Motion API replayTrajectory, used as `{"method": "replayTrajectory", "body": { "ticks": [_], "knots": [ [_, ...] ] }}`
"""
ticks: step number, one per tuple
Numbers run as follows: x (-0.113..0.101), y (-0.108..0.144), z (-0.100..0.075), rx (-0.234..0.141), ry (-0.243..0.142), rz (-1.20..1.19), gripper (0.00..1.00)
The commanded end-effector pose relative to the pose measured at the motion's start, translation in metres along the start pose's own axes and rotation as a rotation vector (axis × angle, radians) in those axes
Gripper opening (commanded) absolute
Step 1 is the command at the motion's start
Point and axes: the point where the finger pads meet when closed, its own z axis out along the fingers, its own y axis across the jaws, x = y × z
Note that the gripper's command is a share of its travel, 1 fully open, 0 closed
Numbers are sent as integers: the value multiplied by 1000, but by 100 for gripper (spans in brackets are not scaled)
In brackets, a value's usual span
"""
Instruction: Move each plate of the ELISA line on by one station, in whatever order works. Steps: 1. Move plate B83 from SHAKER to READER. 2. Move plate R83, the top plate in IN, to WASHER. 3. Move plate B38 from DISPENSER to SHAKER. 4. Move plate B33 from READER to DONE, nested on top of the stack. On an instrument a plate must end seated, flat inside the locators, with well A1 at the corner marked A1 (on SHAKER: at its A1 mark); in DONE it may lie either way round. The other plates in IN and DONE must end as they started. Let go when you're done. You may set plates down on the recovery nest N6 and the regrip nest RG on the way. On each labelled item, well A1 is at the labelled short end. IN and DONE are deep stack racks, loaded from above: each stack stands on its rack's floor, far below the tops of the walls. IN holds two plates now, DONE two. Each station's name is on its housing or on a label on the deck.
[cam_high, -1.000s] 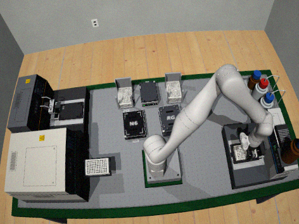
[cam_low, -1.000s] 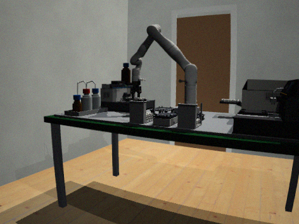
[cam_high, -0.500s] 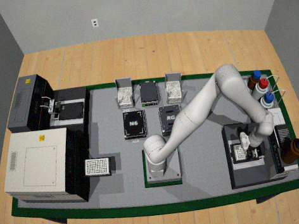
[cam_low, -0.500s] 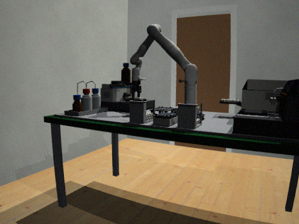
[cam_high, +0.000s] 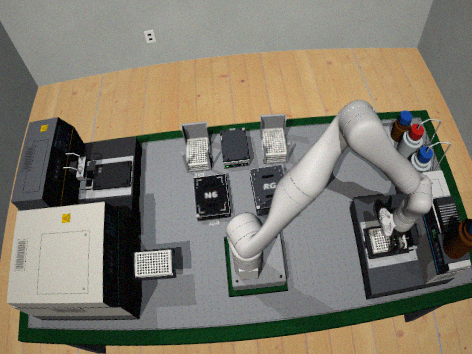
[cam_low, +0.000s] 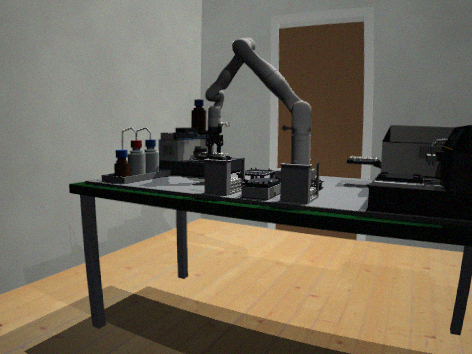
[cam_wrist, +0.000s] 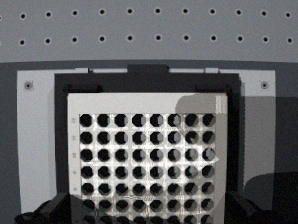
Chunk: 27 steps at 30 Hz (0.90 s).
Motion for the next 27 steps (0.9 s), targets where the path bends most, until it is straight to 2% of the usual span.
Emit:
{"method": "replayTrajectory", "body": {
  "ticks": [1,13,27],
  "knots": [
    [0,0,-2,0,-2,0,94],
    [0,0,-4,0,-2,0,94],
    [0,0,-20,0,-2,0,94]
  ]
}}
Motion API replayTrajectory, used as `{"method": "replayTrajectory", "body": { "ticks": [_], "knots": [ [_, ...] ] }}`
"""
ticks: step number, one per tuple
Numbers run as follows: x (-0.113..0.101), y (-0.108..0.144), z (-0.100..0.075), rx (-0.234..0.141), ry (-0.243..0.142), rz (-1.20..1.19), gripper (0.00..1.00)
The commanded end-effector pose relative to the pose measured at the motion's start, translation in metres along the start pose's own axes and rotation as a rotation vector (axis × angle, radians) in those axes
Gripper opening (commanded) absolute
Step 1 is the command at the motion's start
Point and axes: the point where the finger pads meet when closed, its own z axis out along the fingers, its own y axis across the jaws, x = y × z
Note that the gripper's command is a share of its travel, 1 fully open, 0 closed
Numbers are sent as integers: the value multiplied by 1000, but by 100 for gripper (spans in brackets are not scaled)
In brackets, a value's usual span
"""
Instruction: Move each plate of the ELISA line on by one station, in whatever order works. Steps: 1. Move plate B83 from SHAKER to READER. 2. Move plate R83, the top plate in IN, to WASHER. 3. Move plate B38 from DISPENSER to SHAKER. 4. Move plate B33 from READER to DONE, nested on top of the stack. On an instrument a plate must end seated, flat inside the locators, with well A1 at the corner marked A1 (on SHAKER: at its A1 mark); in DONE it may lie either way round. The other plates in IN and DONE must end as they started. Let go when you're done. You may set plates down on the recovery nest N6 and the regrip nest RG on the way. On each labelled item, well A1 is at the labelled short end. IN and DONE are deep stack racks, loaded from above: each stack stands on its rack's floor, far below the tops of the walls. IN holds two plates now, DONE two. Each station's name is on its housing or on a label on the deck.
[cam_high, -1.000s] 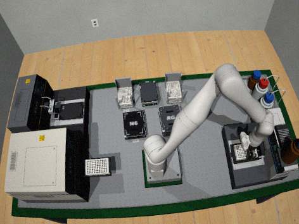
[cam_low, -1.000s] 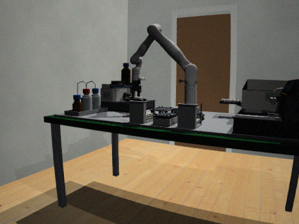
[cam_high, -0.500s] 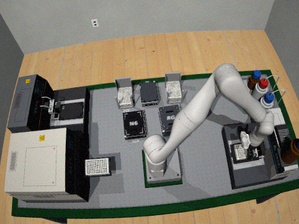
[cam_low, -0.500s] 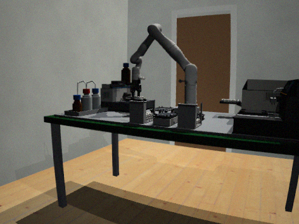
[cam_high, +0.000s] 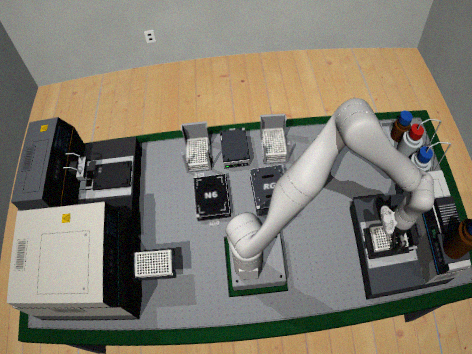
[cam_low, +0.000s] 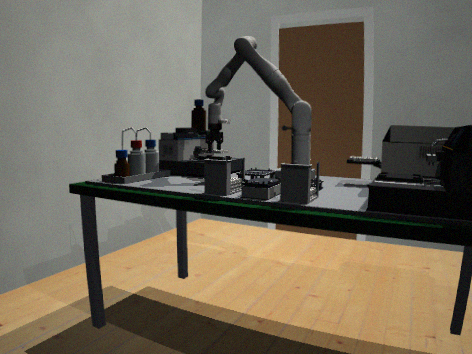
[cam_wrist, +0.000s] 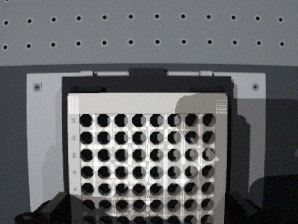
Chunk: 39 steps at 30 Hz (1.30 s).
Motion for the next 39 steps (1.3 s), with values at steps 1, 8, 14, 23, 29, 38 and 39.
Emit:
{"method": "replayTrajectory", "body": {
  "ticks": [1,8,14,23,29,38,39],
  "knots": [
    [0,0,-5,0,-2,0,94],
    [0,0,-15,0,-2,0,94],
    [0,0,-20,0,-2,0,94],
    [0,0,-32,0,-2,0,94],
    [0,0,-40,0,-2,0,94],
    [0,0,-49,0,-2,0,94],
    [0,0,-51,0,-2,0,94]
  ]
}}
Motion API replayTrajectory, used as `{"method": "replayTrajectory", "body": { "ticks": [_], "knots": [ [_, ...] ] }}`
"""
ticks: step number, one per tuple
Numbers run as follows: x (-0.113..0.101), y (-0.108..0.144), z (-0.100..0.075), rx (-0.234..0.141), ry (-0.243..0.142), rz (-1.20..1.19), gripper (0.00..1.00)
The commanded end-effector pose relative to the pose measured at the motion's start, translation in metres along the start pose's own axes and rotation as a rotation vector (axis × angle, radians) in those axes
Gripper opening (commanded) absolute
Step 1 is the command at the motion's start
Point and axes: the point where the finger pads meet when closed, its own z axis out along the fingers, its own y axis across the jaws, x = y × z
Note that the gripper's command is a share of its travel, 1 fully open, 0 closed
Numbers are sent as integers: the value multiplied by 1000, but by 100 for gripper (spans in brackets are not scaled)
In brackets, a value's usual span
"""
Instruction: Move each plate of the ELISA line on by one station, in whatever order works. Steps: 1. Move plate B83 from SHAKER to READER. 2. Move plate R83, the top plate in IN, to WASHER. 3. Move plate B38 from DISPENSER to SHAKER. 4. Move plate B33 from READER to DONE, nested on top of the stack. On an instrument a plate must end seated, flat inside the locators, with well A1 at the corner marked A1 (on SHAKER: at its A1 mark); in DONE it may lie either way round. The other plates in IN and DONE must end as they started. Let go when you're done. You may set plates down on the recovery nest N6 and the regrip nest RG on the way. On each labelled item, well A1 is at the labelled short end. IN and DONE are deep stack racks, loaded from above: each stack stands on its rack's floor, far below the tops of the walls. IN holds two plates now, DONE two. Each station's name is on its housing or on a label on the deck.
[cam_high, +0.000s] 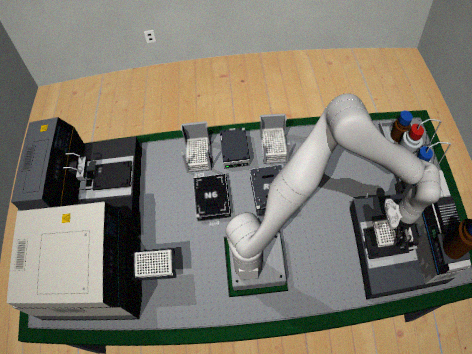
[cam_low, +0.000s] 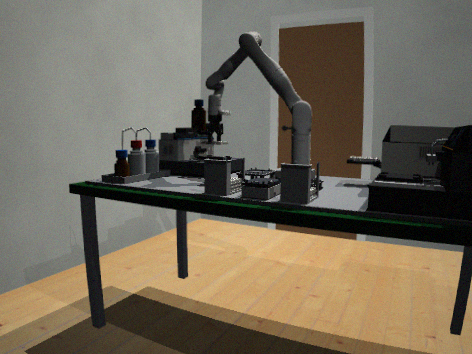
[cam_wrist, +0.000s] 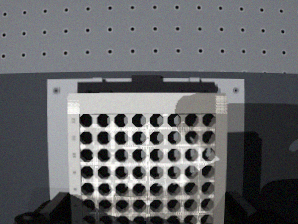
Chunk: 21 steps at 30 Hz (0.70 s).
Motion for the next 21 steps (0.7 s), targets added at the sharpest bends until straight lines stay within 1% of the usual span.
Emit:
{"method": "replayTrajectory", "body": {
  "ticks": [1,21],
  "knots": [
    [0,0,-6,0,-2,0,94],
    [0,0,-30,0,-2,0,94]
  ]
}}
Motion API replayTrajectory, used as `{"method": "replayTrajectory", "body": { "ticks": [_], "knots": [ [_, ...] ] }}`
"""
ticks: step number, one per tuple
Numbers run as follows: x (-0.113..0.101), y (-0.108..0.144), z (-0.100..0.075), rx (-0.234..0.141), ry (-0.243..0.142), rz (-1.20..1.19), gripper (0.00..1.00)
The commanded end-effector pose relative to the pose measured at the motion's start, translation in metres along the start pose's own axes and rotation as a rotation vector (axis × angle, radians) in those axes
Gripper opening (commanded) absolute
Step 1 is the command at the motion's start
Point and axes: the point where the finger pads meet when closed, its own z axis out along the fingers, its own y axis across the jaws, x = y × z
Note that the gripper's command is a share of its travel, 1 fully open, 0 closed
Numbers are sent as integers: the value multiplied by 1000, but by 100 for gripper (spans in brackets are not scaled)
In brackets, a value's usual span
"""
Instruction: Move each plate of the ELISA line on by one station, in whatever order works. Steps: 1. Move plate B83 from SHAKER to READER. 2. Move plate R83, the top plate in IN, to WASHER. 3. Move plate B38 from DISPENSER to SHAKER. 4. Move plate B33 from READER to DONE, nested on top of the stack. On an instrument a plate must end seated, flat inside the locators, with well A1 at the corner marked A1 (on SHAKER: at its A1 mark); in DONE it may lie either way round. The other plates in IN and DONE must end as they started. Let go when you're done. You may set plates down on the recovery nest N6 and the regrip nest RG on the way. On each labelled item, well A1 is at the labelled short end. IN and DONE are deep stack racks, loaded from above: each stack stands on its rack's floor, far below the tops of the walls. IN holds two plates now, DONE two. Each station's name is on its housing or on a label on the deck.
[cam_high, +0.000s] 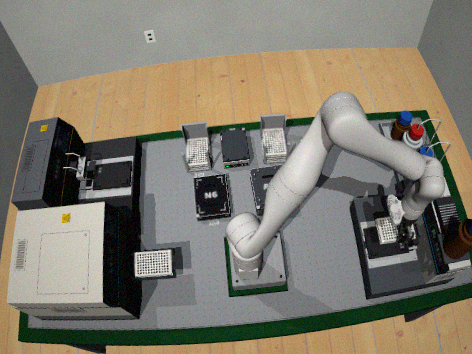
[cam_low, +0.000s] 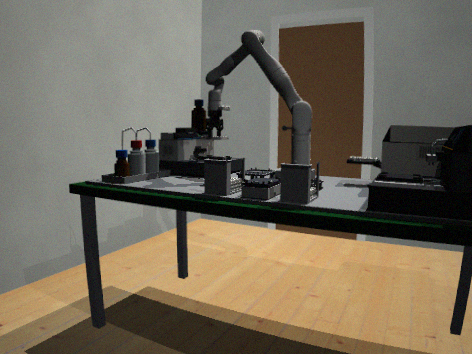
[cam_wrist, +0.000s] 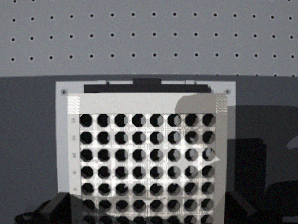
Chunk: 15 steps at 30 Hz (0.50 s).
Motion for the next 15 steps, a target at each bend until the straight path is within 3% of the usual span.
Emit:
{"method": "replayTrajectory", "body": {
  "ticks": [1,15],
  "knots": [
    [0,0,-6,0,-1,0,94],
    [0,0,-20,0,-1,0,94]
  ]
}}
